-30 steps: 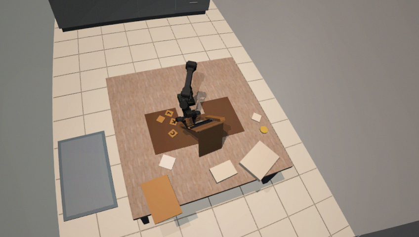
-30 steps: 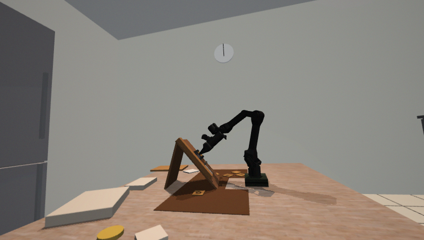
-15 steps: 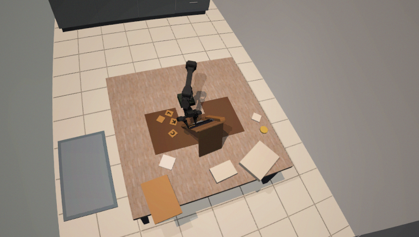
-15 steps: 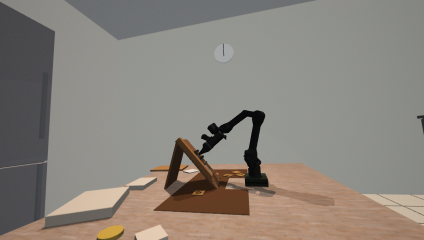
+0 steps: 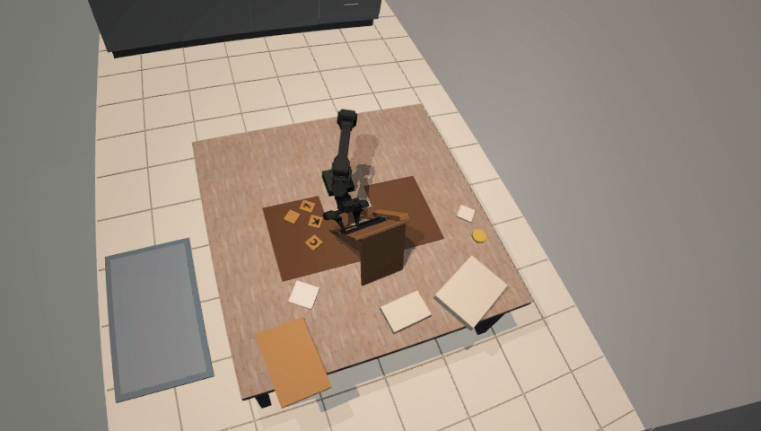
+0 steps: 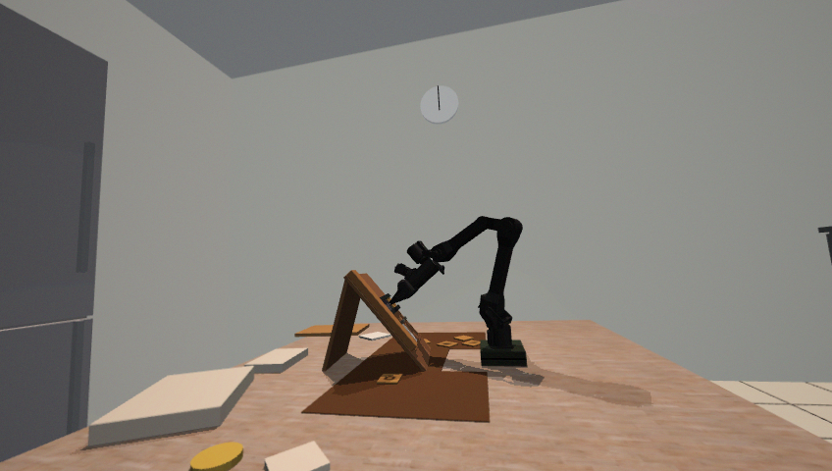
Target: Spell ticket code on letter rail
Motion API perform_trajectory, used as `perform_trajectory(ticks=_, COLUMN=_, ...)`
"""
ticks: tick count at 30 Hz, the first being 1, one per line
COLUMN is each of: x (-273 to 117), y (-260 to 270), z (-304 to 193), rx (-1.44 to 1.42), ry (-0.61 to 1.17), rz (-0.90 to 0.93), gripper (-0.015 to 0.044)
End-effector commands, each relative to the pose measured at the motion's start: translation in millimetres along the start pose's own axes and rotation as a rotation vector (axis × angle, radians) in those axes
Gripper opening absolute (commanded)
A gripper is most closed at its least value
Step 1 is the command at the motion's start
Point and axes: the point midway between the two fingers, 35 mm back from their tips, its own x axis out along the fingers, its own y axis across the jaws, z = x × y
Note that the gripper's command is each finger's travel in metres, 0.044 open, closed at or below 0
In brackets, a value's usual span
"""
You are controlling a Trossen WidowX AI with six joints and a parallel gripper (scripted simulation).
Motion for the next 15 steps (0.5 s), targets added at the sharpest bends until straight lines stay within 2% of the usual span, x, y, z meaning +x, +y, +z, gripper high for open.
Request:
perform_trajectory(ticks=1, x=-0.6, y=3.1, z=-2.0, rx=0.006, ry=0.002, rz=-0.003, gripper=0.0000)
perform_trajectory(ticks=15, x=-0.7, y=11.8, z=-2.0, rx=0.007, ry=0.002, rz=-0.003, gripper=0.0000)
